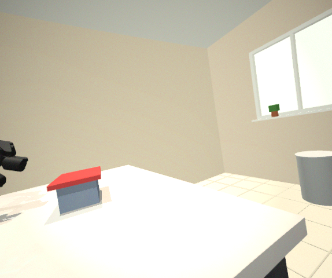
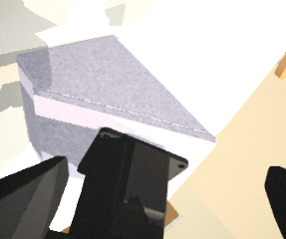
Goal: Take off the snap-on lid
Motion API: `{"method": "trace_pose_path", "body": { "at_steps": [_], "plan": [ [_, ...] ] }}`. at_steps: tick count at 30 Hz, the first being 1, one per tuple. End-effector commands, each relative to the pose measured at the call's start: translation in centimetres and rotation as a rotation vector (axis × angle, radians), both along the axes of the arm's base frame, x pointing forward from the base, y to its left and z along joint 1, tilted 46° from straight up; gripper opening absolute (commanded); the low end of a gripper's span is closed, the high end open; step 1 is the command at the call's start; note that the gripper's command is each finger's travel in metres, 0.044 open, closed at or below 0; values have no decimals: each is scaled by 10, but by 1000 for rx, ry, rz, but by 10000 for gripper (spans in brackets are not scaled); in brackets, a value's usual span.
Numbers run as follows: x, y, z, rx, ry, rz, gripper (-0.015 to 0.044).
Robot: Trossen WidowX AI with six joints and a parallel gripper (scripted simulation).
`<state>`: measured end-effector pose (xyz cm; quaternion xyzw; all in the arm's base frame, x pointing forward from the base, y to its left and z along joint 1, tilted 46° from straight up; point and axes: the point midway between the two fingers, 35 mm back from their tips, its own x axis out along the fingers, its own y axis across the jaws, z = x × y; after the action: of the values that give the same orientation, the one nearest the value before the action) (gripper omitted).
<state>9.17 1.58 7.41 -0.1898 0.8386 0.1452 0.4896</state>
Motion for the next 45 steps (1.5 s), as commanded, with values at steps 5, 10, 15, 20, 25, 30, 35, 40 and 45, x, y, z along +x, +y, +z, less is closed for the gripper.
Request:
{"method": "trace_pose_path", "body": {
  "at_steps": [5,10,15,20,25,30,35,40,45],
  "plan": [
    [8,-25,26,39,-103,22,269],
    [4,-52,53,35,-197,45,235],
    [11,-51,51,39,-151,28,235],
    [45,-39,29,51,-327,-382,235],
    [97,-29,8,133,-487,-974,235],
    [133,-27,2,236,-523,-1385,235],
    [177,-30,5,442,-433,-1914,235],
    [199,-34,13,595,-279,-2201,235],
    [215,-40,23,743,-52,-2425,235]
  ]
}}
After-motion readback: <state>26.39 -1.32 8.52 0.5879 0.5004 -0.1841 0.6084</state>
